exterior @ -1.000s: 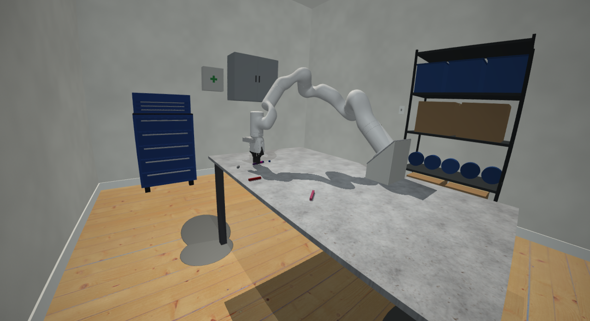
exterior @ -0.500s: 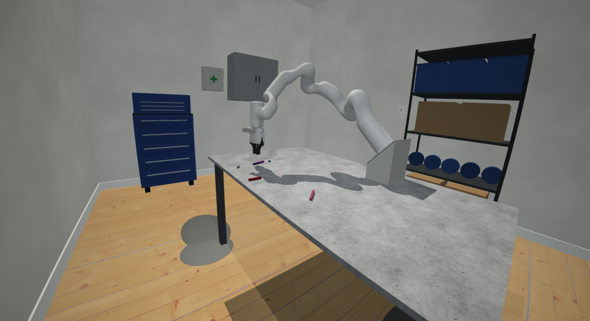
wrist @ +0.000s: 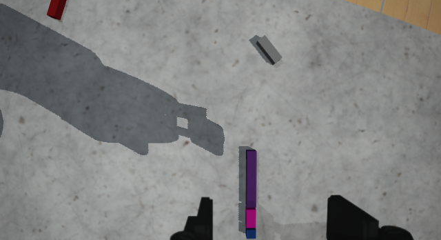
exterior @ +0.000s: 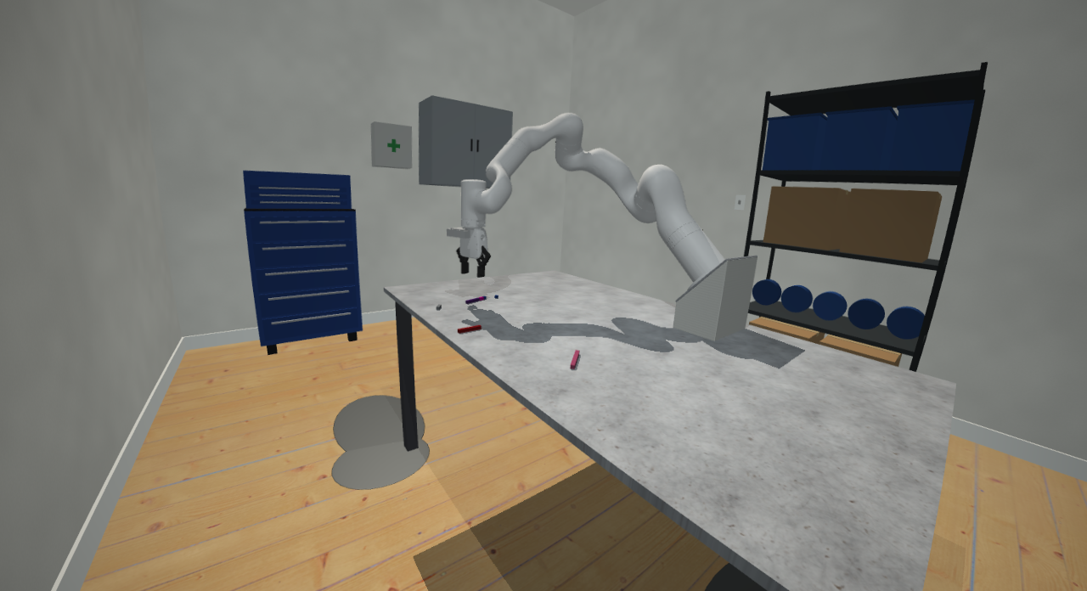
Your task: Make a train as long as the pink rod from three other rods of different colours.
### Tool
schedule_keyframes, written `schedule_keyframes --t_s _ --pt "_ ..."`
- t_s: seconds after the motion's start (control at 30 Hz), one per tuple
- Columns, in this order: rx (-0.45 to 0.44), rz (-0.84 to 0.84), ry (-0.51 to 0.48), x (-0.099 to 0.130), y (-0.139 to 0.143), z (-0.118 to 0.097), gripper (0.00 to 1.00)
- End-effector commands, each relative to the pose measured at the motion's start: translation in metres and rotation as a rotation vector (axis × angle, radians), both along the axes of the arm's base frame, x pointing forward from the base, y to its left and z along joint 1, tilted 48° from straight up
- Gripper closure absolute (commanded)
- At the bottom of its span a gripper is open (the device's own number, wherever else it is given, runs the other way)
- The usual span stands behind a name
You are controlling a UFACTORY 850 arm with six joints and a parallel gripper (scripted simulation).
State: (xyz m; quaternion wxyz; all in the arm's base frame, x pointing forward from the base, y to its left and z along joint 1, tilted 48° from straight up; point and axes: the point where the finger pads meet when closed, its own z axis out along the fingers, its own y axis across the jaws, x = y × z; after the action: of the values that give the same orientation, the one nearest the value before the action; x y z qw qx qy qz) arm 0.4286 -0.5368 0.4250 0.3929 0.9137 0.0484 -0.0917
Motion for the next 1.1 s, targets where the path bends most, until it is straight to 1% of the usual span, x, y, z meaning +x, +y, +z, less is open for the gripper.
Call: schedule_keyframes --t_s 0.0,0.6,0.73,0.97,1.03,1.07 --pt "-0.001 0.001 -0.002 0.001 0.000 0.001 0.00" --pt "-0.001 0.001 -0.002 0.001 0.003 0.003 0.00" --pt "-0.001 0.001 -0.002 0.003 0.011 0.011 0.00" --pt "-0.001 0.001 -0.002 0.007 0.037 0.035 0.00" --pt "-0.001 0.001 -0.002 0.007 0.037 0.035 0.00" --pt "-0.001 0.001 -0.002 0.008 0.041 0.039 0.00"
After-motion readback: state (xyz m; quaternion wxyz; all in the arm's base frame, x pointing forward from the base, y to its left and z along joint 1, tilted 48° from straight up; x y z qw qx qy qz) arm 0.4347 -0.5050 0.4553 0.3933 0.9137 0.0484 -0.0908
